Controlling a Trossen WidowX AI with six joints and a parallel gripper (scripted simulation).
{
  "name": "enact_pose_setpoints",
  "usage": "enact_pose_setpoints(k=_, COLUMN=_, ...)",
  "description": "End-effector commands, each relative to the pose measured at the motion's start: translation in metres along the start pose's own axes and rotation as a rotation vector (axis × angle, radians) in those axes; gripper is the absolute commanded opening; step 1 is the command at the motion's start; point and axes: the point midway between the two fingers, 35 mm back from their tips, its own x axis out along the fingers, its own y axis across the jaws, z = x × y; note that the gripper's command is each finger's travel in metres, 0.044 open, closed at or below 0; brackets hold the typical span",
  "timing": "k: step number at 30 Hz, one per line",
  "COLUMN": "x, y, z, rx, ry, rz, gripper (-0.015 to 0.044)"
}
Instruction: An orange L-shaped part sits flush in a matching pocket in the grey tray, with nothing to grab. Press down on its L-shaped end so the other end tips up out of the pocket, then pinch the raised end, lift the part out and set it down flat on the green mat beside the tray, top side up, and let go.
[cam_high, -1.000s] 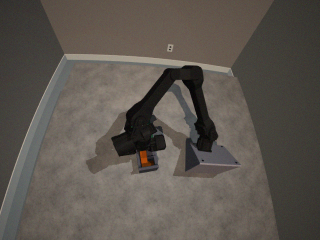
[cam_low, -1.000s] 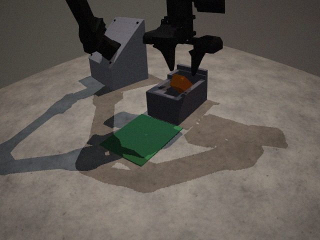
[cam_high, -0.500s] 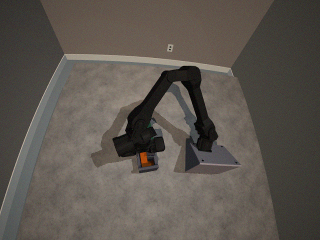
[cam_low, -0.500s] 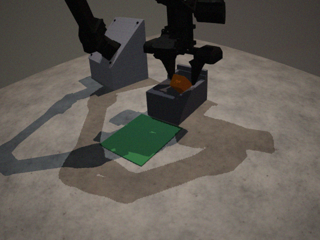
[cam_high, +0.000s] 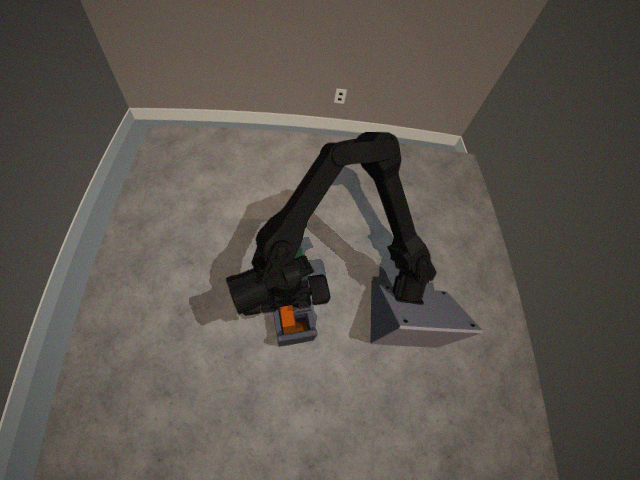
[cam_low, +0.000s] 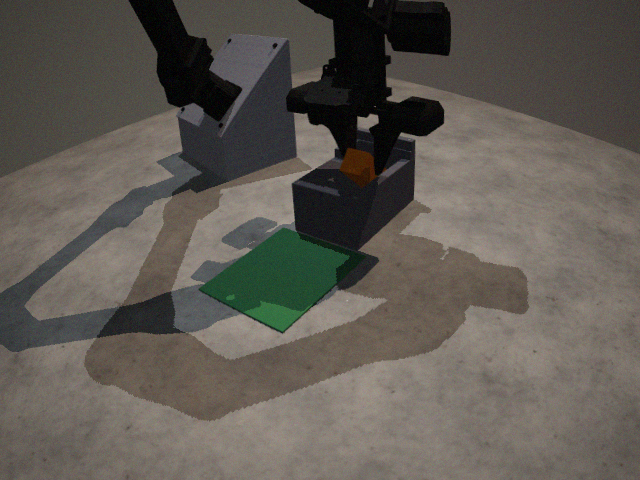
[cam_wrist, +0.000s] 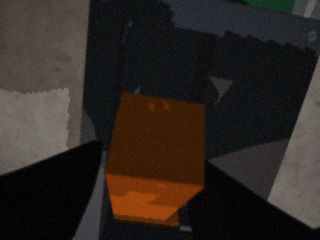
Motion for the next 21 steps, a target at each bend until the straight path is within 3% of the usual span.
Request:
enact_pose_setpoints(k=1, x=-0.0003, y=0.0004, z=0.0002, rx=0.002, ry=0.0, rz=0.001, gripper=0.0142)
enact_pose_setpoints(k=7, x=-0.0003, y=0.0004, z=0.0002, rx=0.002, ry=0.0, rz=0.001, gripper=0.0102)
enact_pose_setpoints(k=11, x=-0.0003, y=0.0004, z=0.0002, rx=0.002, ry=0.0, rz=0.001, gripper=0.0)
enact_pose_setpoints(k=21, x=-0.007, y=0.0, z=-0.0002, rx=-0.002, ry=-0.001, rz=-0.001, gripper=0.0)
